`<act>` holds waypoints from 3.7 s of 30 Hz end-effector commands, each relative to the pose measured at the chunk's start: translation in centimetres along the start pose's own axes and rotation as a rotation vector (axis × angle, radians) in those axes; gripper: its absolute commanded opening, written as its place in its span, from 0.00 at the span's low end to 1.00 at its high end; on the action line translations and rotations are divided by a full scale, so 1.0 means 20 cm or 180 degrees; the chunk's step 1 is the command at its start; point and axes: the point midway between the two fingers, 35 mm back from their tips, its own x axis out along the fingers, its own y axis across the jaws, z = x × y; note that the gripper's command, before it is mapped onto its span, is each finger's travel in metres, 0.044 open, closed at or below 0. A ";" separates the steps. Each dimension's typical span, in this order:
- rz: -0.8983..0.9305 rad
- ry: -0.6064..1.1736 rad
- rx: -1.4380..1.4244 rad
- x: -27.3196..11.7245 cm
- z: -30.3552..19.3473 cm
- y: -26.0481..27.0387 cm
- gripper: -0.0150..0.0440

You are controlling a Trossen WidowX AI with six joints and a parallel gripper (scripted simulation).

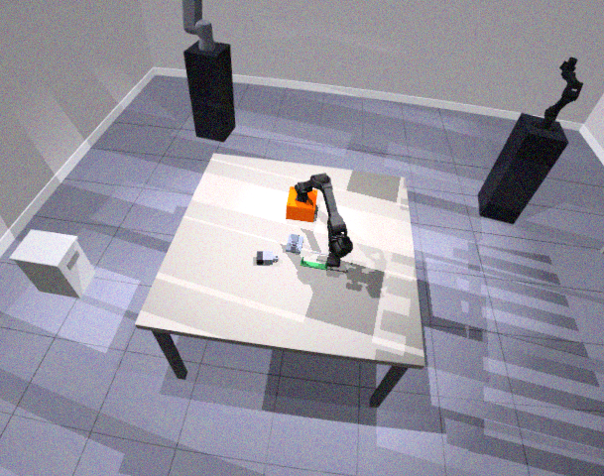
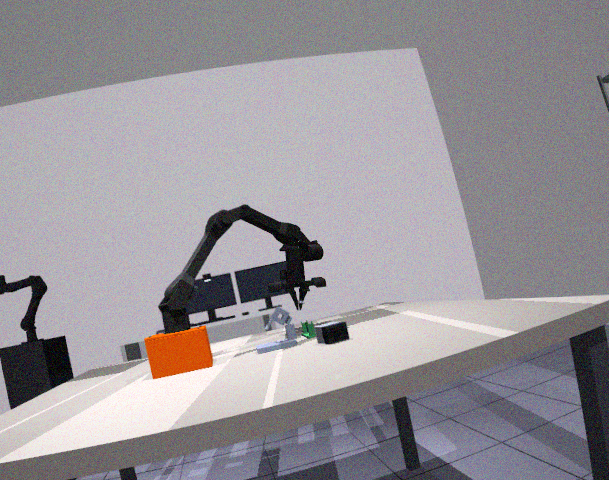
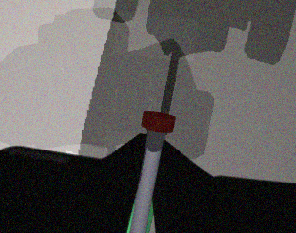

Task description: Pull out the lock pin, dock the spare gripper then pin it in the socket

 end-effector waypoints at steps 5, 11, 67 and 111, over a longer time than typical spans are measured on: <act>-0.0001 -0.0001 0.0007 0.06 -0.01 0.00 0.25; -0.0006 -0.0003 0.0005 0.10 -0.02 -0.01 0.25; 0.0028 0.0013 0.0006 0.20 -0.04 0.00 0.59; -0.0342 0.0251 -0.0035 -0.37 -0.27 0.04 0.56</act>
